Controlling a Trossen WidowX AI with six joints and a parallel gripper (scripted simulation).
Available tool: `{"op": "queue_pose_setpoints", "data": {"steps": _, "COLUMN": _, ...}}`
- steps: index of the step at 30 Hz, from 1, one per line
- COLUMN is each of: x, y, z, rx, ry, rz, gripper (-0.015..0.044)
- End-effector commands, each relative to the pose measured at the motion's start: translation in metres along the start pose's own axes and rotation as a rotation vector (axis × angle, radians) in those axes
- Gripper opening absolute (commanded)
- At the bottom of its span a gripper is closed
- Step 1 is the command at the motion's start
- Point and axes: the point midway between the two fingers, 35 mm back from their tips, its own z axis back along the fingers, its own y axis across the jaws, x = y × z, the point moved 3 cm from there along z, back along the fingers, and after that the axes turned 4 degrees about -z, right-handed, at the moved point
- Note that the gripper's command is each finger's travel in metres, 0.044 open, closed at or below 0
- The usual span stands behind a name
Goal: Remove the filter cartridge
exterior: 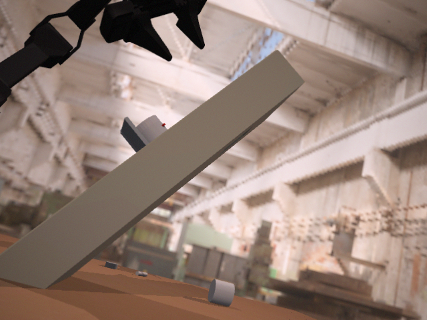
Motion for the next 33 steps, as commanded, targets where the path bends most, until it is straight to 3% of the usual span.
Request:
{"op": "queue_pose_setpoints", "data": {"steps": 1, "x": -0.003, "y": -0.028, "z": -0.016, "rx": -0.104, "ry": 0.045, "rz": 0.393, "gripper": 0.0305}}
{"op": "queue_pose_setpoints", "data": {"steps": 12, "x": -0.016, "y": -0.079, "z": -0.037, "rx": -0.216, "ry": 0.282, "rz": 1.256, "gripper": 0.0305}}
{"op": "queue_pose_setpoints", "data": {"steps": 33, "x": -0.017, "y": -0.084, "z": -0.052, "rx": -0.219, "ry": 0.286, "rz": 1.27, "gripper": 0.0305}}
